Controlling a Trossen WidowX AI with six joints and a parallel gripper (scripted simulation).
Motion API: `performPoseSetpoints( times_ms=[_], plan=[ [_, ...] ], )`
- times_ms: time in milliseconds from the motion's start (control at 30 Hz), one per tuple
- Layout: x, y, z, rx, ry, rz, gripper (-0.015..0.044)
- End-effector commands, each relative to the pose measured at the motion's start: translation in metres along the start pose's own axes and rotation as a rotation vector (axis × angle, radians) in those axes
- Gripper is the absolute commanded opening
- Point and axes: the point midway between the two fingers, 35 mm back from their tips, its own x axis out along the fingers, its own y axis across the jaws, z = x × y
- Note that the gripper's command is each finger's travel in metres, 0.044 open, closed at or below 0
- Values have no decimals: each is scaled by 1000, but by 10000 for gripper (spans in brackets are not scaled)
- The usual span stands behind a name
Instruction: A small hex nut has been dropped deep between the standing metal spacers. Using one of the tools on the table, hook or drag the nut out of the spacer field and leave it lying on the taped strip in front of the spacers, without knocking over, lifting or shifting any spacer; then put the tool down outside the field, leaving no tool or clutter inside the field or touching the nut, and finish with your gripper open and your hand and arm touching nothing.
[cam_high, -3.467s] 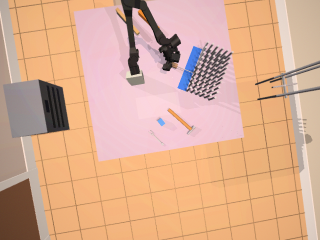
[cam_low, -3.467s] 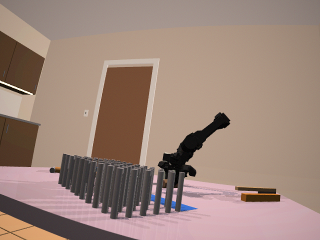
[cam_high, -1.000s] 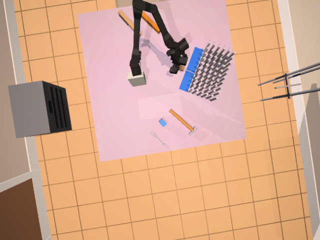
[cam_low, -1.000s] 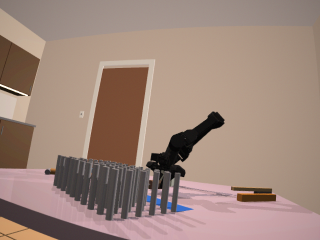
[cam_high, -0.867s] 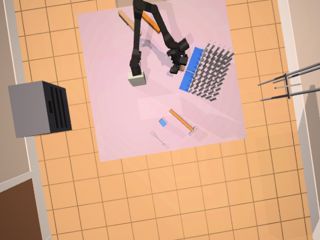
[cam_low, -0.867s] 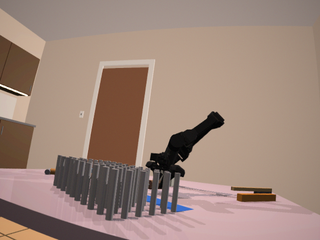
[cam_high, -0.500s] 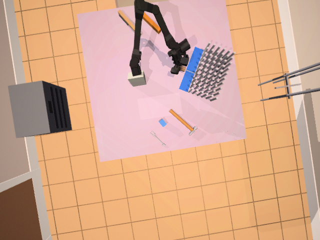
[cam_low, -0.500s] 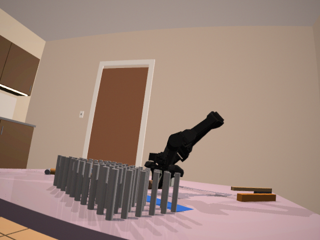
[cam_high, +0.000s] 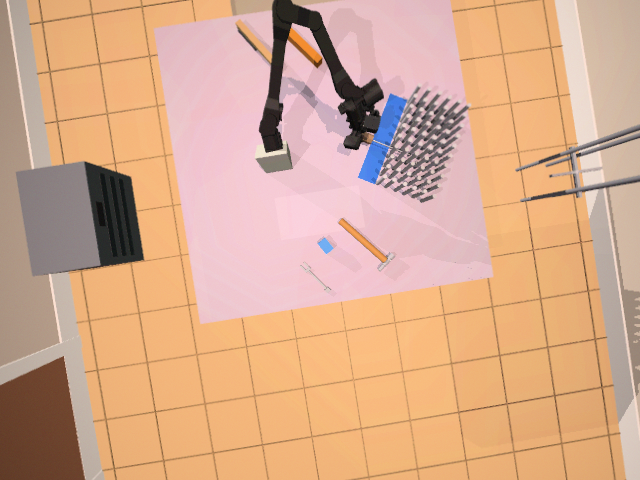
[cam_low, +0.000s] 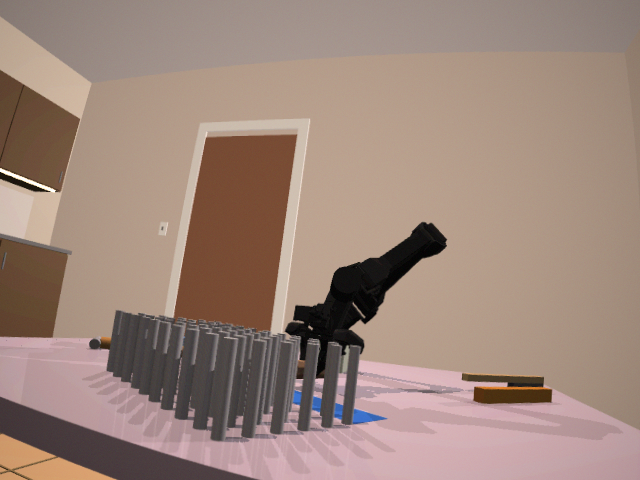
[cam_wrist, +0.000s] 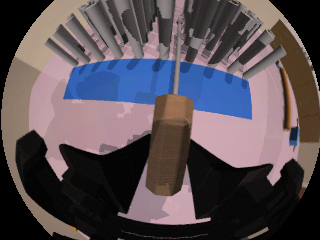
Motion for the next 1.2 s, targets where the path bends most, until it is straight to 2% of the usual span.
performPoseSetpoints(
  times_ms=[0, 1167],
  plan=[
    [1, 1, 5, -2, -3, 3, 0],
    [10, 1, 26, -2, -4, 4, 0]
  ],
)
